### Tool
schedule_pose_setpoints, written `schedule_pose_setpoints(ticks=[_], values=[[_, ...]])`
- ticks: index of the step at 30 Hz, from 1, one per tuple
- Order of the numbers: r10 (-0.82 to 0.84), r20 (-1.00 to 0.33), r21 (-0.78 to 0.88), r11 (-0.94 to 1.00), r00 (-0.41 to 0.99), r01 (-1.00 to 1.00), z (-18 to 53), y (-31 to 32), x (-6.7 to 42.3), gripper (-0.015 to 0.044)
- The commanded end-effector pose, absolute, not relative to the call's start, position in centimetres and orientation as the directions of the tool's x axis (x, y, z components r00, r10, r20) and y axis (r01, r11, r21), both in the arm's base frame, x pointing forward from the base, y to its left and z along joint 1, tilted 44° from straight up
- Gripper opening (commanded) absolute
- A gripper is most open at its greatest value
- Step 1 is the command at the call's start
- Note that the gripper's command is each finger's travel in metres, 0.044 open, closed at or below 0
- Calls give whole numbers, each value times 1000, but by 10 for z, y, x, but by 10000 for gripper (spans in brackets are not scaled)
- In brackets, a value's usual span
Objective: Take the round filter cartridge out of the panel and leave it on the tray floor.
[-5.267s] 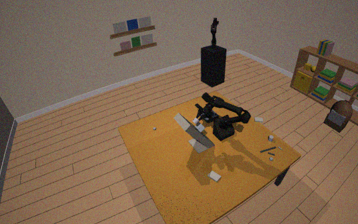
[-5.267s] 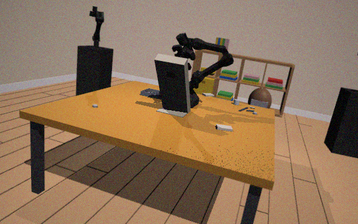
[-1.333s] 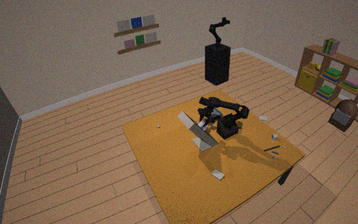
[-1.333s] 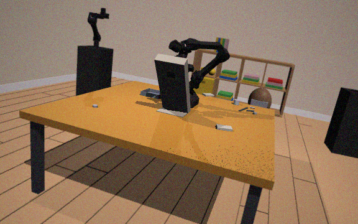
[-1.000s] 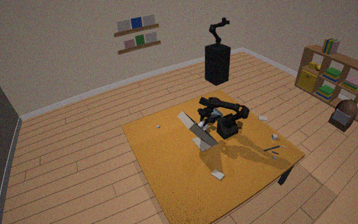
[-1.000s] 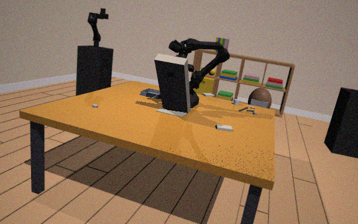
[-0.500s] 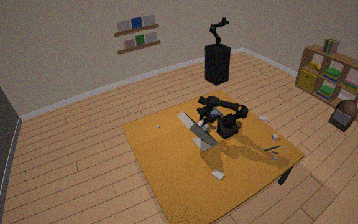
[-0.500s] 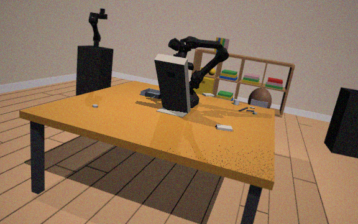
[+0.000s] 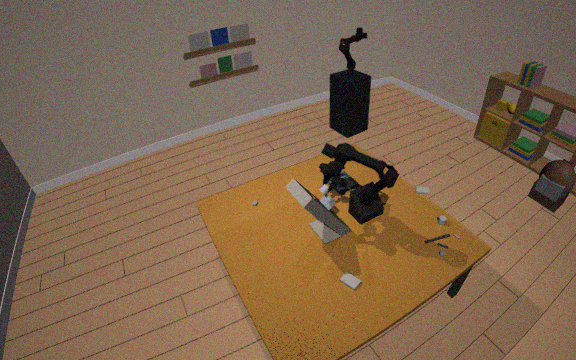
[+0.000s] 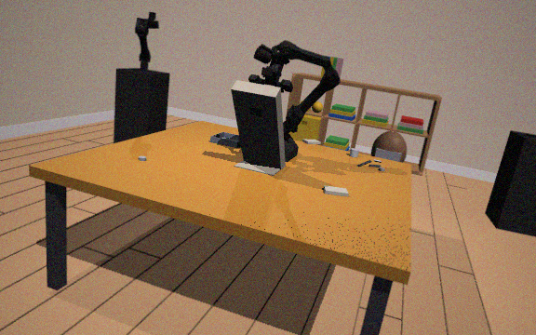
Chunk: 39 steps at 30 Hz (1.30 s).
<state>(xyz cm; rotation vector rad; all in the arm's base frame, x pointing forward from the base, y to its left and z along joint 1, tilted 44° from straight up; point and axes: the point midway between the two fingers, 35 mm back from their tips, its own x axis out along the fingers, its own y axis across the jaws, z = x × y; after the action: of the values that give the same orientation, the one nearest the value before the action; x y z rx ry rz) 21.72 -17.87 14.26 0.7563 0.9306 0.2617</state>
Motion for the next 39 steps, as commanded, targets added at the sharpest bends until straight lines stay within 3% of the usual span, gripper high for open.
schedule_pose_setpoints(ticks=[1, 7, 26, 39], values=[[501, -628, 686, 717, 596, 121, 160, -193, 202, 0], [500, -626, 689, 714, 599, 124, 167, -201, 193, 0], [517, -628, 677, 732, 582, 80, 98, -258, 196, 0], [404, -783, 617, 602, 473, 507, 42, -278, 149, 0]])
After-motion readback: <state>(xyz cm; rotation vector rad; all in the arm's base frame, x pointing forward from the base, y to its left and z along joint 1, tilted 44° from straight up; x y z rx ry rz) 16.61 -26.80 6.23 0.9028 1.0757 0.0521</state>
